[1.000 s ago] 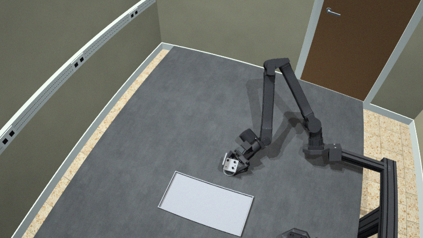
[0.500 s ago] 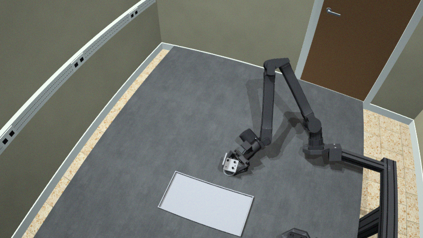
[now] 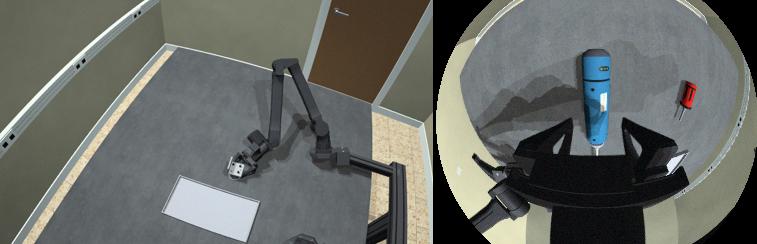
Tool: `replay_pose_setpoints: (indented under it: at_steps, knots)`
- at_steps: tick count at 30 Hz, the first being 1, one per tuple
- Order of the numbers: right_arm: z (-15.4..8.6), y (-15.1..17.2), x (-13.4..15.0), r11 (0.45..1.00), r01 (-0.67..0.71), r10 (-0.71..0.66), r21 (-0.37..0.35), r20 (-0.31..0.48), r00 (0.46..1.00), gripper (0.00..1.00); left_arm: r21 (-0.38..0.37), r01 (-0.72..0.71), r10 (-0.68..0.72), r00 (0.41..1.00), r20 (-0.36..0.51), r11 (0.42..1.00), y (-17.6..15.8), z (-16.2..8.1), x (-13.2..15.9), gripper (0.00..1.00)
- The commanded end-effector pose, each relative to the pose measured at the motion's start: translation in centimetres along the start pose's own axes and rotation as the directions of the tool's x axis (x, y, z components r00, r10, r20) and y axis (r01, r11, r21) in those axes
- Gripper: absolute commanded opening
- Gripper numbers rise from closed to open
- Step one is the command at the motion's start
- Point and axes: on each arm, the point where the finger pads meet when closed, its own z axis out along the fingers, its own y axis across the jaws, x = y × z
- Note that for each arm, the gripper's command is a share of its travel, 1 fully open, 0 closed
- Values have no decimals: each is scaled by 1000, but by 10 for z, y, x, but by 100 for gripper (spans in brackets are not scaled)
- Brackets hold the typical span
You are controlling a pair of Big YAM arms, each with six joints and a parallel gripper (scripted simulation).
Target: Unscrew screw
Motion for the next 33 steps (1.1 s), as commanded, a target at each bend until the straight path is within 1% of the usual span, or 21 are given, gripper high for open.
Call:
replay_pose_setpoints:
  at_steps: [1, 3, 4, 7, 9, 19, 20, 21, 24, 25, 26, 33]
  knots:
    - [-8, -8, -1, 1000, 13, -13, 18, 4, 1000, 86, 17, 12, -12, 1000, 8, 1000, -8, -8, -7, 65]
    - [-10, -7, -1, 1000, 14, -14, 15, 3, 1000, 86, 17, 12, -12, 1000, 8, 1000, -8, -8, -7, 65]
    - [-4, -1, -3, 1000, 8, -8, 4, 8, 1000, 86, 17, 12, -12, 1000, 8, 1000, -8, -8, -7, 65]
    - [-4, -1, -3, 1000, 8, -8, 4, 8, 1000, 86, 17, 12, -12, 1000, 8, 1000, -8, -8, -7, 65]
    - [-13, -6, 1, 1000, 9, -9, 10, -1, 1000, 86, 17, 12, -12, 1000, 8, 1000, -8, -8, -7, 65]
    - [-30, -4, 1, 1000, 8, -8, 7, -3, 1000, 86, 17, 12, -12, 1000, 8, 1000, -8, -8, -7, 65]
    - [-29, -3, -1, 1000, 11, -11, 4, 0, 1000, 86, 17, 12, -12, 1000, 8, 1000, -8, -8, -7, 65]
    - [-25, 5, -1, 1000, 12, -12, -14, 0, 1000, 86, 17, 12, -12, 1000, 8, 1000, -8, -8, -7, 65]
    - [-23, 6, 0, 1000, 12, -12, -19, -1, 1000, 86, 17, 12, -12, 1000, 8, 1000, -8, -8, -7, 65]
    - [-31, -2, -2, 1000, 13, -13, 2, 2, 1000, 86, 17, 12, -12, 1000, 8, 1000, -8, -8, -7, 65]
    - [-33, -4, 1, 1000, 8, -8, 7, -3, 1000, 86, 17, 12, -12, 1000, 8, 1000, -8, -8, -7, 65]
    - [-44, -2, -1, 1000, 11, -11, 3, 1, 1000, 86, 17, 12, -12, 1000, 8, 1000, -8, -8, -7, 65]
